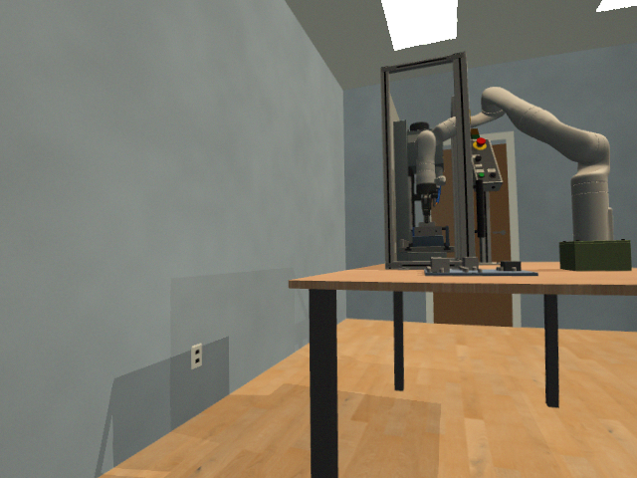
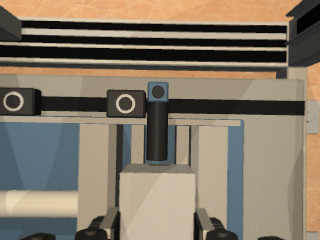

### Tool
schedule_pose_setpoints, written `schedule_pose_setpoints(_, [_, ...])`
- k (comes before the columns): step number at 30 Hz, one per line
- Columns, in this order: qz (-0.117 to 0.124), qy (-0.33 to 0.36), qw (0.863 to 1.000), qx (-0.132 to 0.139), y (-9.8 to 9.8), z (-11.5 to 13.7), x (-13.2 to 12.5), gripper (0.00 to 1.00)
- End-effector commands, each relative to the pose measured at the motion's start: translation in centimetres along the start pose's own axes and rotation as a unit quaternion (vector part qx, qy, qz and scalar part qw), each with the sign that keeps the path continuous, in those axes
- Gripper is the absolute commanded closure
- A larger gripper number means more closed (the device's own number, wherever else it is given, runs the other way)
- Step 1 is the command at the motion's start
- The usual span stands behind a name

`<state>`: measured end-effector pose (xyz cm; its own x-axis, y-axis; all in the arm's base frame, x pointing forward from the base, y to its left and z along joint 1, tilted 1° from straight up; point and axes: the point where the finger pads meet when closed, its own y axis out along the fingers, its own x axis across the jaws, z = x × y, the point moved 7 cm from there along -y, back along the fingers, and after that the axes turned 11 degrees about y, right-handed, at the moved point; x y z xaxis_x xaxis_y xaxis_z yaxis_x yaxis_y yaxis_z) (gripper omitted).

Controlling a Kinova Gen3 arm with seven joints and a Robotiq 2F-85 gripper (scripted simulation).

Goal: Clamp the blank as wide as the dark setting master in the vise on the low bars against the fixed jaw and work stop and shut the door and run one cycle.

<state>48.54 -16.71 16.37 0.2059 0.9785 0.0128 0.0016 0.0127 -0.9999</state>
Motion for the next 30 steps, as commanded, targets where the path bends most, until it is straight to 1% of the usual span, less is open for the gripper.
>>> schedule_pose_setpoints(1, [0.001,0.002,1.0,-0.001,-0.09,0.17,0.0,0.9])
schedule_pose_setpoints(30, [0.001,0.002,1.0,-0.001,-0.08,0.36,-0.03,0.9])
